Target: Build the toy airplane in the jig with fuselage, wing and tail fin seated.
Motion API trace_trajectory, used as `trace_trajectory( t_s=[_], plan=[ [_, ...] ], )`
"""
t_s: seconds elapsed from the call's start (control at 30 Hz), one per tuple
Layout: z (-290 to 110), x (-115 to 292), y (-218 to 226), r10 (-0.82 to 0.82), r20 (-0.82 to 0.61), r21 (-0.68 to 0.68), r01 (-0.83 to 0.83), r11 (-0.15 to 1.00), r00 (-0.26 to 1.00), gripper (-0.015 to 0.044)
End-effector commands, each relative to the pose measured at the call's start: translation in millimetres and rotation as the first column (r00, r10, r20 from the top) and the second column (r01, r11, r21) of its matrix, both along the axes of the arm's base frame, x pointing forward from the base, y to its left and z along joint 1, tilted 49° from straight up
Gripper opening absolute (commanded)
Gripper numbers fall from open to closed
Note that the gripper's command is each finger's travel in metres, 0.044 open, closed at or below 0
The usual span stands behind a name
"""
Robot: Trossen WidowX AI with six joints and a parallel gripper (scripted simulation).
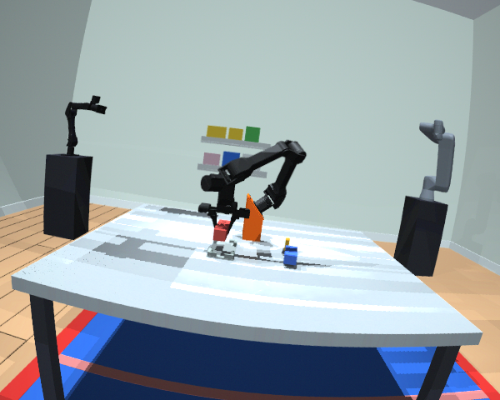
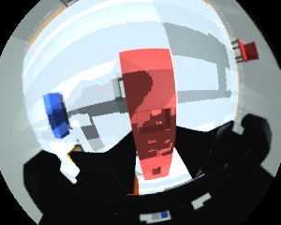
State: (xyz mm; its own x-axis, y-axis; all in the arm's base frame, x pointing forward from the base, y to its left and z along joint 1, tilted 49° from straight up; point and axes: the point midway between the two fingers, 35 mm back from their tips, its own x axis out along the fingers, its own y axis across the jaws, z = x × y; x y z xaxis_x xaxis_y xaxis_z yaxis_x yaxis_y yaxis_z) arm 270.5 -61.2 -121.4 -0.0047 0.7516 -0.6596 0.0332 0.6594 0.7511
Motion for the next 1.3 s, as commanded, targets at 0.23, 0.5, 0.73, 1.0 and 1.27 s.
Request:
trace_trajectory(
  t_s=[0.23, 0.5, 0.73, 1.0, 1.27],
  plan=[
    [-5.7, 1.0, 4.4, 0.005, 0.005, -0.005, -0.005, 1.0, 1.0, 0.0195],
    [-14.8, 1.2, 14.2, 0.005, 0.005, -0.005, -0.005, 1.0, 1.0, 0.0195],
    [-22.5, 1.0, 22.8, 0.005, 0.005, -0.004, -0.005, 1.0, 1.0, 0.0195],
    [-26.7, 1.6, 26.7, 0.012, 0.009, -0.007, -0.012, 1.0, 1.0, 0.0189],
    [-26.7, 1.6, 26.7, 0.012, 0.009, -0.007, -0.012, 1.0, 1.0, 0.0096]
  ],
)
